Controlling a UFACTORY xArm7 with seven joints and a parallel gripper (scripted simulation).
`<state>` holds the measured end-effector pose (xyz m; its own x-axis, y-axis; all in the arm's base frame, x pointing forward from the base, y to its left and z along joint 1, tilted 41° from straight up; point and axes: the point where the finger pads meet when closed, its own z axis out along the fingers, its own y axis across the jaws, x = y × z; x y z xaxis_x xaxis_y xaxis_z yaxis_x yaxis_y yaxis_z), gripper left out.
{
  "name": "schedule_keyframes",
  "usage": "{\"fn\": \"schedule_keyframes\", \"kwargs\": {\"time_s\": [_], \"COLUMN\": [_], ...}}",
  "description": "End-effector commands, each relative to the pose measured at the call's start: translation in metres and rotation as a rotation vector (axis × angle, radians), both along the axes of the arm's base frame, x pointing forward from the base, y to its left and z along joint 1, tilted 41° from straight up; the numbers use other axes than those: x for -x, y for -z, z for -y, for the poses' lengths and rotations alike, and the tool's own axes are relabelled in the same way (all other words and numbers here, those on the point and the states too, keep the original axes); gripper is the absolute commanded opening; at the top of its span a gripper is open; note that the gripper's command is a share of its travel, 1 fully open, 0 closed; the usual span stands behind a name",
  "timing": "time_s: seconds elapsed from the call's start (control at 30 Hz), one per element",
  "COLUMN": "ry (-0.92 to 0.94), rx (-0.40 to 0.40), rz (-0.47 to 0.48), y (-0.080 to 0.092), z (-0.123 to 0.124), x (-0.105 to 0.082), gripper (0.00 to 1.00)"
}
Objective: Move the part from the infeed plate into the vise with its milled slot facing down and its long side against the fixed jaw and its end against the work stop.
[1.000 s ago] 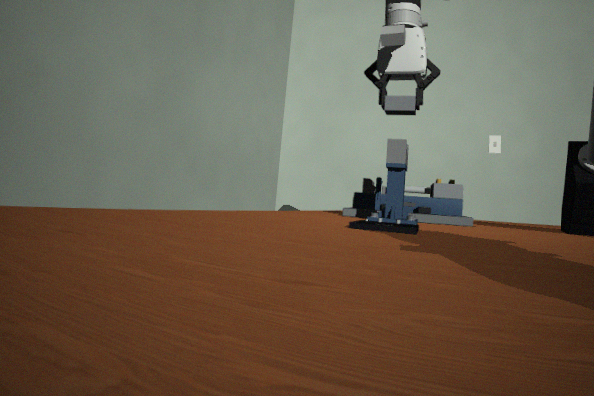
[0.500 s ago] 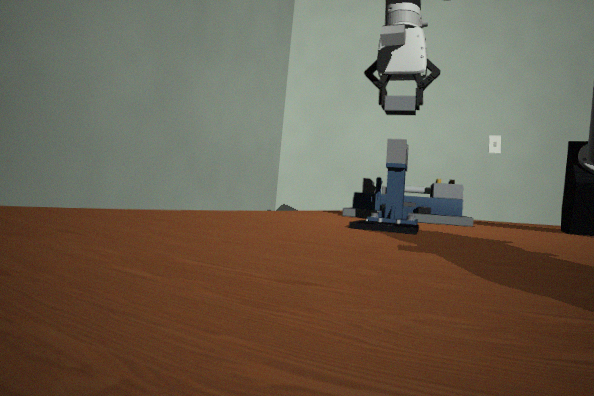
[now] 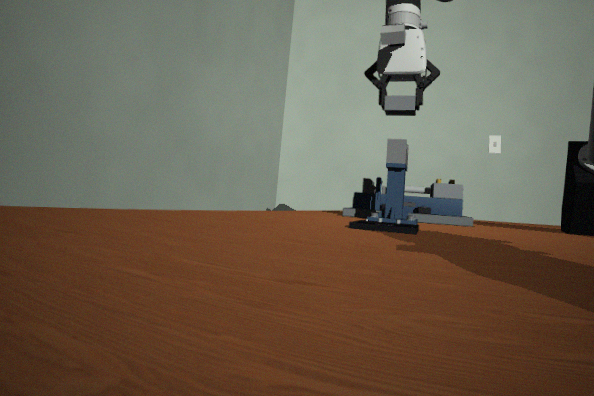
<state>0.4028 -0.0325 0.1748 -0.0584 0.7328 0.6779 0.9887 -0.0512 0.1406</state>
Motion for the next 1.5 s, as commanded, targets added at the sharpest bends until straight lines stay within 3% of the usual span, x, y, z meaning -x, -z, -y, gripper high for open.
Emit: {"fn": "schedule_keyframes", "kwargs": {"time_s": [0.0, 0.8, 1.47], "ry": [-0.001, -0.028, -0.057], "rx": [-0.028, -0.21, -0.417], "rz": [0.004, 0.014, 0.025], "y": [-0.0007, 0.0009, 0.0029], "z": [0.002, 0.0033, 0.0045], "x": [-0.0008, -0.001, -0.0013], "gripper": [0.0, 0.0, 0.0]}}
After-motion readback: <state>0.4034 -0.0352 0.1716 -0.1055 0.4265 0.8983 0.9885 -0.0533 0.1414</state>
